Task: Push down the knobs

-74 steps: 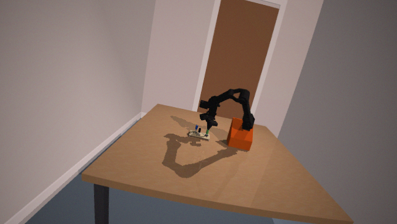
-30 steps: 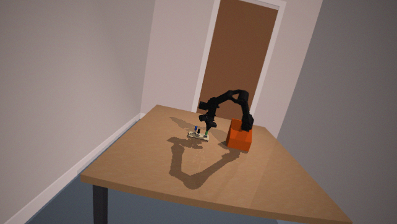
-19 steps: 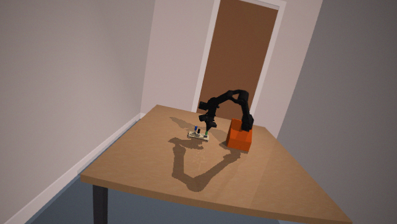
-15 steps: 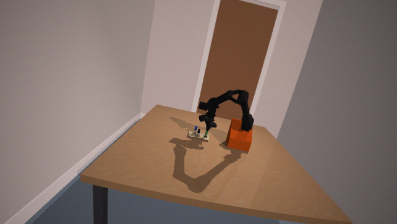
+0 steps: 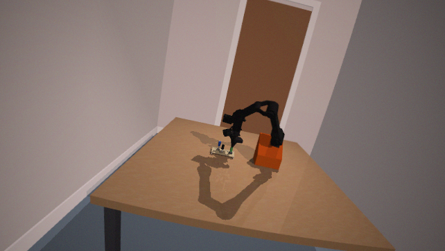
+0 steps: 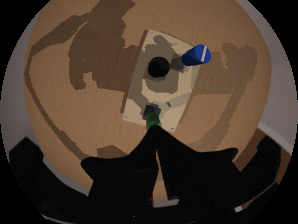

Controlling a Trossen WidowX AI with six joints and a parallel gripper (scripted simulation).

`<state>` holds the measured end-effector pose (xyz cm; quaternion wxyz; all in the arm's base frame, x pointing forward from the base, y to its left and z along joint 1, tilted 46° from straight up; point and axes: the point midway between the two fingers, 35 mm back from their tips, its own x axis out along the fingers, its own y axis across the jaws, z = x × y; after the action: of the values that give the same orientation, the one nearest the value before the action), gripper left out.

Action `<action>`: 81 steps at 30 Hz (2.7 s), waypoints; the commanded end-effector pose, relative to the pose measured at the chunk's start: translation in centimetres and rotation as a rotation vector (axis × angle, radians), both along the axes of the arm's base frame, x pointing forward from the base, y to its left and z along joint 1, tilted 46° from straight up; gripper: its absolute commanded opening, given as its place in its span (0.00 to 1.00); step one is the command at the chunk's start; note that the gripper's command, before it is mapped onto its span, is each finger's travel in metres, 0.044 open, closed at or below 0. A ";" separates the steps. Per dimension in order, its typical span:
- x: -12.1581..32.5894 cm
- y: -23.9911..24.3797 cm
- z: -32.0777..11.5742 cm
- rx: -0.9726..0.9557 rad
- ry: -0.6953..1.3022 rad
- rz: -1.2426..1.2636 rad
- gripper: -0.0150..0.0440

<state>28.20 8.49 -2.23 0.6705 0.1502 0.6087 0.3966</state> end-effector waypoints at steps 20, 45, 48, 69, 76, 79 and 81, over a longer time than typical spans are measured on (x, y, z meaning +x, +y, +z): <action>0.0 0.3 -0.1 0.003 -0.003 0.003 0.25; 0.0 0.4 -0.2 0.003 -0.003 0.003 0.25; 0.1 0.1 0.0 0.003 -0.003 0.003 0.25; 1.0 -1.5 1.1 -0.003 -0.046 -0.005 0.48; 2.7 -2.8 1.9 -0.013 -0.209 0.094 0.25; 3.2 -2.9 2.0 -0.010 -0.279 0.170 0.25; 3.4 -3.0 2.1 -0.007 -0.325 0.221 0.25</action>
<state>31.20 5.70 -0.16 0.7127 0.0490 0.5266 0.4608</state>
